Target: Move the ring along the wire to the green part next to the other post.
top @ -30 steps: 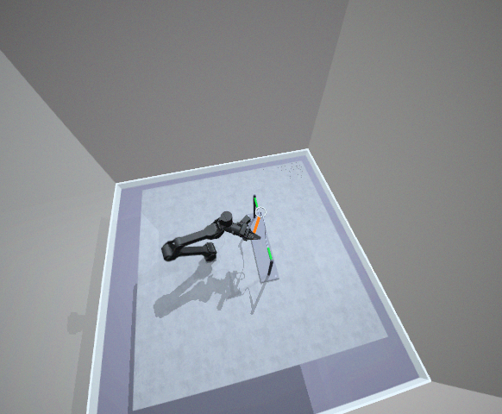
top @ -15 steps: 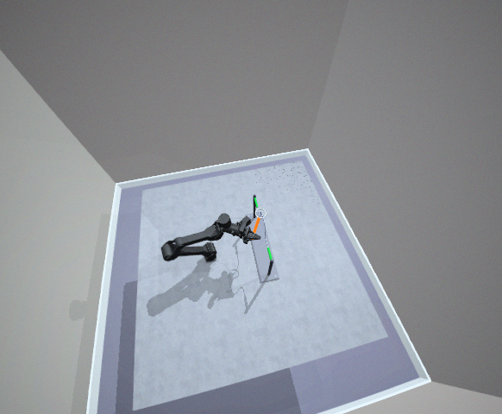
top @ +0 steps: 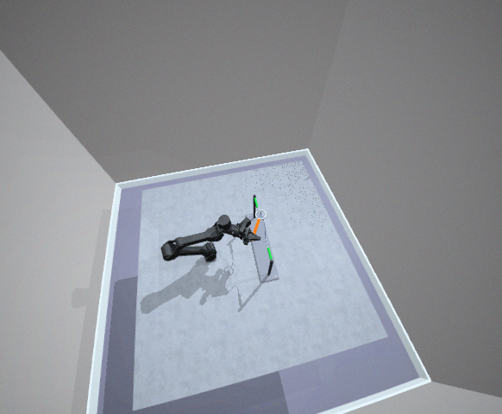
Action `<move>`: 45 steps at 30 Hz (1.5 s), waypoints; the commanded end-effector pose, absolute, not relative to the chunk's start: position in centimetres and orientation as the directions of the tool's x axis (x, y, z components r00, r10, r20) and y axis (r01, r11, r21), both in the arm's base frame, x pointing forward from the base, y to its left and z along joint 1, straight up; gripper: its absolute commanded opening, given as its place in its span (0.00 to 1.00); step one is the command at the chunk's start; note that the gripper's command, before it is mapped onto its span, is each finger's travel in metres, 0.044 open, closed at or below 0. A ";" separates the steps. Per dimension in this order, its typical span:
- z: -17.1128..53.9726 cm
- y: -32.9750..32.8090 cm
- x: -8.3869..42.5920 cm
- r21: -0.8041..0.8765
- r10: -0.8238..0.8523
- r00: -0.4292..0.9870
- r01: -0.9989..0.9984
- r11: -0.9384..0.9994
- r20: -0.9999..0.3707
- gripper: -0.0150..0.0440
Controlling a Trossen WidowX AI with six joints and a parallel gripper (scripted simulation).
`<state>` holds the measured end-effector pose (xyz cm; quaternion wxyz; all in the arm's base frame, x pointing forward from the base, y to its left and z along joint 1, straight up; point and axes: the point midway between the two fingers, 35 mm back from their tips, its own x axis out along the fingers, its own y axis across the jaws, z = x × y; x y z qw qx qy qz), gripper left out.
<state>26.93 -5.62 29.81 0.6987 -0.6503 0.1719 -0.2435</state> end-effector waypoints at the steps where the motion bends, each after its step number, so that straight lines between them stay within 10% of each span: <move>1: 28.8 -5.6 27.0 -0.992 -0.562 0.825 0.111 0.060 0.058 0.00; 45: 18.1 -0.7 28.3 -0.685 -0.402 0.877 0.124 0.718 -0.262 0.00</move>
